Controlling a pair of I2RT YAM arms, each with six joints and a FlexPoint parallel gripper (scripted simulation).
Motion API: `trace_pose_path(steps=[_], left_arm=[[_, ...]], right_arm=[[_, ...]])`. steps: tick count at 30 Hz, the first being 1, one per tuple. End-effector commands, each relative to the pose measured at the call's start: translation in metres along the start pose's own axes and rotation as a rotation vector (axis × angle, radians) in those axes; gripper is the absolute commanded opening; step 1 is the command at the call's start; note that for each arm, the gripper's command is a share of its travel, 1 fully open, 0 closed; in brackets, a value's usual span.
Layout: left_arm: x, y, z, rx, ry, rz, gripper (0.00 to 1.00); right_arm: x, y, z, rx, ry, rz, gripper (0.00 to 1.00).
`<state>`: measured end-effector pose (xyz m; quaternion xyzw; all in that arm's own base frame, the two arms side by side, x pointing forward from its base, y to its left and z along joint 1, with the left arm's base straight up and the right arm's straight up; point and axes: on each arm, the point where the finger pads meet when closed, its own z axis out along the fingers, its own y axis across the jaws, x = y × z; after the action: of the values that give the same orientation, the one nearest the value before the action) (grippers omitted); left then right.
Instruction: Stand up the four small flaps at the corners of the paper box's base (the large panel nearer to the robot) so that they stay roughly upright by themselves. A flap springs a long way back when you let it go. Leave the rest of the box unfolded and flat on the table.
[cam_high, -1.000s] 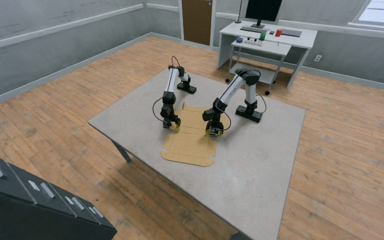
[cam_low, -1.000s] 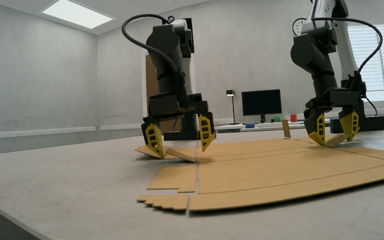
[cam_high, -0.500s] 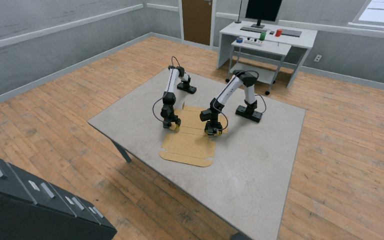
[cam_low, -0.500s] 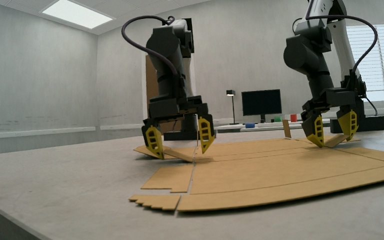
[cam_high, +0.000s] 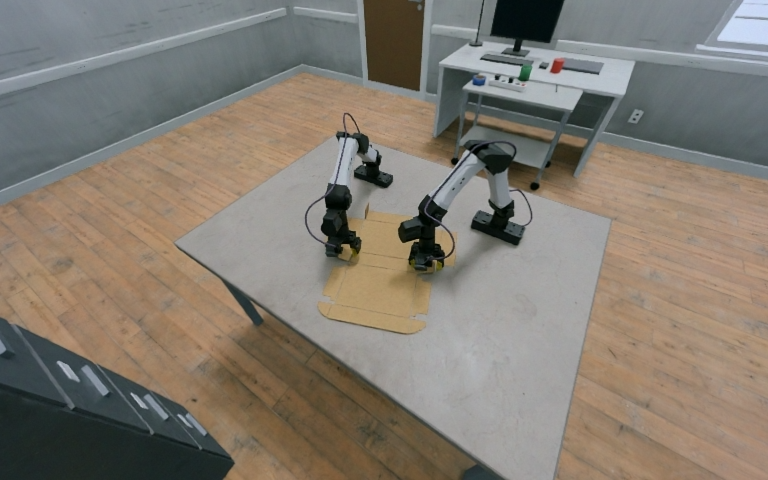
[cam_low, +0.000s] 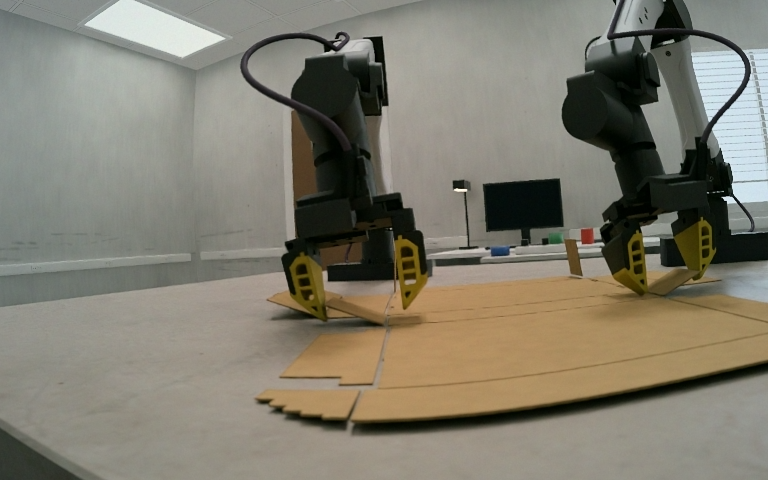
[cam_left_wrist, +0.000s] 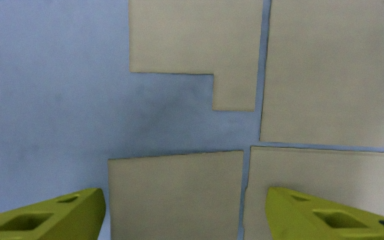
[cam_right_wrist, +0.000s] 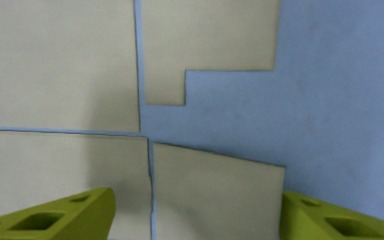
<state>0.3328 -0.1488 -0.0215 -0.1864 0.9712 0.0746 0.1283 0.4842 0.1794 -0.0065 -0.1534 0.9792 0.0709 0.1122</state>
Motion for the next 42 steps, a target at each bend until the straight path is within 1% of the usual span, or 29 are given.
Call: trace_pose_path(steps=[1,24,35,42], left_arm=[[0.012,0.007,0.007,-0.043,0.039,0.022,0.77],[0.012,0.007,0.007,-0.043,0.039,0.022,0.77],[0.012,0.007,0.007,-0.043,0.039,0.022,0.77],[0.012,0.007,0.007,-0.043,0.039,0.022,0.77]], right_arm=[[-0.024,0.009,-0.028,0.001,-0.091,-0.005,0.77],[-0.020,0.017,-0.030,-0.007,-0.074,-0.004,0.77],[-0.021,0.028,-0.051,-0.007,-0.070,0.004,0.77],[-0.022,0.032,-0.057,-0.006,-0.070,0.004,0.77]])
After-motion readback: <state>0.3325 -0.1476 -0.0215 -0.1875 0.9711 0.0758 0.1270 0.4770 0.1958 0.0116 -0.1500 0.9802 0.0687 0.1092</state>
